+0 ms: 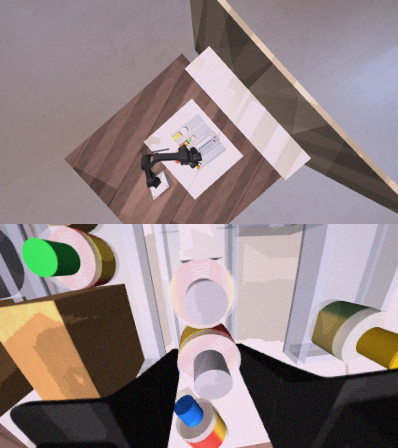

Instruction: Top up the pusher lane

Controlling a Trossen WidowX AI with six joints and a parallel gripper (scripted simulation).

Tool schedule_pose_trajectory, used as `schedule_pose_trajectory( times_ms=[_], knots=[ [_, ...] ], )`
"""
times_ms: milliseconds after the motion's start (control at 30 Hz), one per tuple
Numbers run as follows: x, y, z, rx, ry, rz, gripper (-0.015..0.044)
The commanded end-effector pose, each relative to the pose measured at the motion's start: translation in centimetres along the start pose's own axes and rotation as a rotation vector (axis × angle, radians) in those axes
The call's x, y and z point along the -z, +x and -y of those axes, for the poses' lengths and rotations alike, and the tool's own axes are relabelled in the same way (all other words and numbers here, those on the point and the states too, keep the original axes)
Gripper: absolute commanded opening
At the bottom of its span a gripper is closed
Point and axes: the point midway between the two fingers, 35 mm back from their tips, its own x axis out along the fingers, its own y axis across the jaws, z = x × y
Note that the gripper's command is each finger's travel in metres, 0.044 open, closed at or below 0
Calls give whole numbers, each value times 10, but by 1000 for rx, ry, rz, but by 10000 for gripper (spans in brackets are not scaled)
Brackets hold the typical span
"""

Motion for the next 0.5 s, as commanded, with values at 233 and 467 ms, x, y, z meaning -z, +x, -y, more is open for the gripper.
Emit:
schedule_pose_trajectory(
  times_ms=[233,467],
  knots=[
    [-2,5,-3,-9,-8,10,0],
    [-2,7,-3,-9,-8,10,0]
  ],
)
